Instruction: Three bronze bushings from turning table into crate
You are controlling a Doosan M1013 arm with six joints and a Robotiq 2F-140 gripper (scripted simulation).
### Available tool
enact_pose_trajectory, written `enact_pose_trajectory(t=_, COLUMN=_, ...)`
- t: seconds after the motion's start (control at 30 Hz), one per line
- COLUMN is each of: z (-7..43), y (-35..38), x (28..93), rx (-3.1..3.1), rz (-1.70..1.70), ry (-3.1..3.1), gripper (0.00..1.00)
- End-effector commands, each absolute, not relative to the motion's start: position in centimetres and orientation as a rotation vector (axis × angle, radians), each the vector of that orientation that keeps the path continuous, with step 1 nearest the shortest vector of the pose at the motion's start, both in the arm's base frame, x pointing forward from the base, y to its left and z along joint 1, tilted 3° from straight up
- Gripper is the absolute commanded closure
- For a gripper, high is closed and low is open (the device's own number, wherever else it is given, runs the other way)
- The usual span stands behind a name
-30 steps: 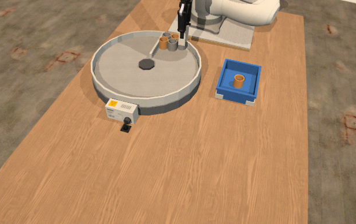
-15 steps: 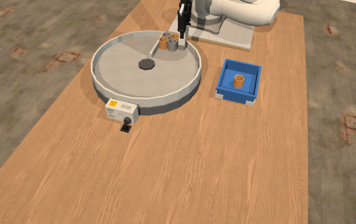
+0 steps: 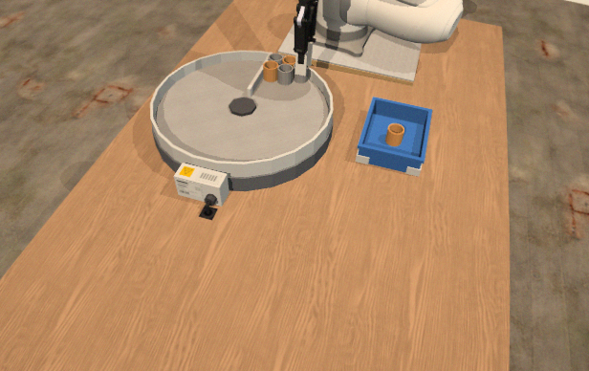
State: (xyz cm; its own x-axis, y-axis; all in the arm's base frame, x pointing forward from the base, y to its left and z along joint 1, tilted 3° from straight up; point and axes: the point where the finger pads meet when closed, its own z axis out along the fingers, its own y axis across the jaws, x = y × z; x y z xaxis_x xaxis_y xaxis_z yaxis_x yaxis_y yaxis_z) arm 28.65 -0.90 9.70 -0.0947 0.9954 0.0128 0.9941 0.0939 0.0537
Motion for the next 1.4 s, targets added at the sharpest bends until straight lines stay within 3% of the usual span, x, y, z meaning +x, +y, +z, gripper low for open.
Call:
enact_pose_trajectory(t=0.0, z=9.7, y=-0.9, x=28.6, rx=2.096, rz=0.075, ry=2.304, gripper=1.0)
enact_pose_trajectory(t=0.8, z=16.3, y=-1.1, x=28.3, rx=2.096, rz=0.075, ry=2.304, gripper=1.0)
enact_pose_trajectory(t=1.37, z=16.5, y=-1.1, x=28.3, rx=2.096, rz=0.075, ry=2.304, gripper=1.0)
